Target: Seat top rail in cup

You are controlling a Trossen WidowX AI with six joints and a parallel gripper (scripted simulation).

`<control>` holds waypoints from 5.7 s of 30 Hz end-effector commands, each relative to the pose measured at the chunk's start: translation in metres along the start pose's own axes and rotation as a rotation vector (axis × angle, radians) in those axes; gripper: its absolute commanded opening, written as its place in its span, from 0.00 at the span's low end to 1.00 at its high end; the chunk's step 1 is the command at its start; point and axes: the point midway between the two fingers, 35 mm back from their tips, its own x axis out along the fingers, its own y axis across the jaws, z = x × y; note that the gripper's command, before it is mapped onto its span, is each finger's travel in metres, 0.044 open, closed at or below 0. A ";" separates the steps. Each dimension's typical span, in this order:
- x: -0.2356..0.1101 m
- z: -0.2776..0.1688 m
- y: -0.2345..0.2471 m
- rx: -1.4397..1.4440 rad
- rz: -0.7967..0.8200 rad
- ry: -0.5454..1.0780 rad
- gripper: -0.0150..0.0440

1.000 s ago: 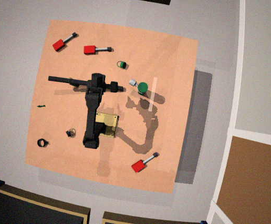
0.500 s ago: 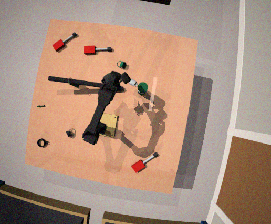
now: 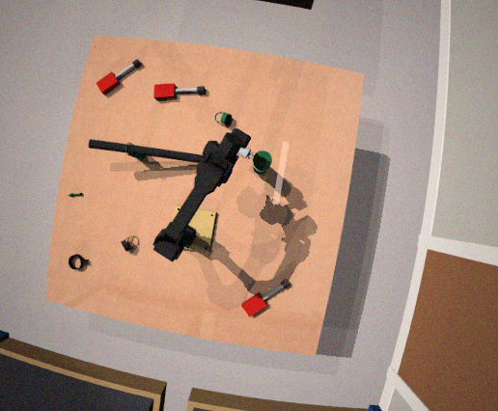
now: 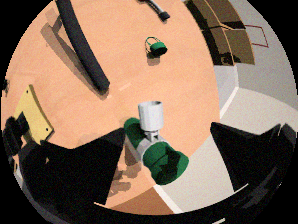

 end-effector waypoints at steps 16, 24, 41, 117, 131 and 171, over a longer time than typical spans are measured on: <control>0.045 0.000 0.021 -0.010 0.001 -0.004 1.00; 0.058 0.000 0.020 -0.010 0.000 -0.004 1.00; 0.086 0.000 0.020 -0.010 -0.001 -0.003 1.00; 0.090 -0.008 0.053 -0.364 0.003 -0.203 0.25; 0.089 -0.009 0.055 -0.388 0.003 -0.216 0.25; 0.051 0.026 0.049 -0.384 -0.002 -0.229 1.00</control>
